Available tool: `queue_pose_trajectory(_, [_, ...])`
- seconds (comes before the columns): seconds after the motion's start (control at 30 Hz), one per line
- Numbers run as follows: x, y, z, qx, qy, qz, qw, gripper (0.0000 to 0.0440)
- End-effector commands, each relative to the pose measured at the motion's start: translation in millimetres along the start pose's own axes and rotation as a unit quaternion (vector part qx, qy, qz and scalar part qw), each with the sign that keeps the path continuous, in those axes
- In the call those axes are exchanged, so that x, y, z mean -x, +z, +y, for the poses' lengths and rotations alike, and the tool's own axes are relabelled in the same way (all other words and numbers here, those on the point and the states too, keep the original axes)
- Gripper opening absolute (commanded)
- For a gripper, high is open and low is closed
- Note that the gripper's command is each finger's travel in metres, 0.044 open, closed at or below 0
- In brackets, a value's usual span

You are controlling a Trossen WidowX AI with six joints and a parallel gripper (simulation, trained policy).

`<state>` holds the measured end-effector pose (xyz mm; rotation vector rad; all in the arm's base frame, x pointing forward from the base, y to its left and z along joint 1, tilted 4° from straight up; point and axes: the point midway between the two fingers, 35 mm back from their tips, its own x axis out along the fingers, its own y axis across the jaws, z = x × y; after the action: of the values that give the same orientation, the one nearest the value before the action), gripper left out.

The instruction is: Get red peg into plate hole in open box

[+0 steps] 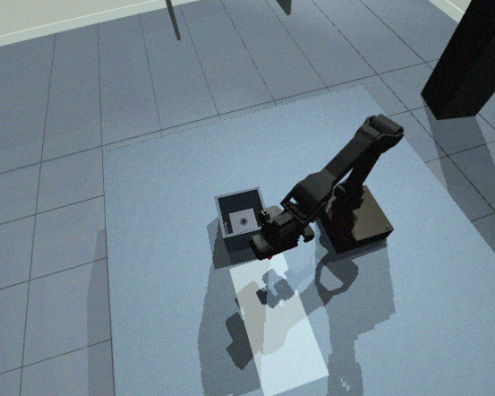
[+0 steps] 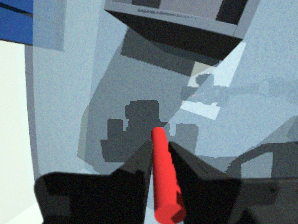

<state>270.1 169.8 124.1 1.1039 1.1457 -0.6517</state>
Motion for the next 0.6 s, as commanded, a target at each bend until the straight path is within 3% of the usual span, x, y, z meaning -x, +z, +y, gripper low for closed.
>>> queue_pose_trajectory(0.0, [5, 12, 5, -0.002, 0.004, -0.011, 1.000, 0.0000])
queue_pose_trajectory(0.57, [7, 82, 11, -0.028, -0.027, -0.059, 0.998, 0.0000])
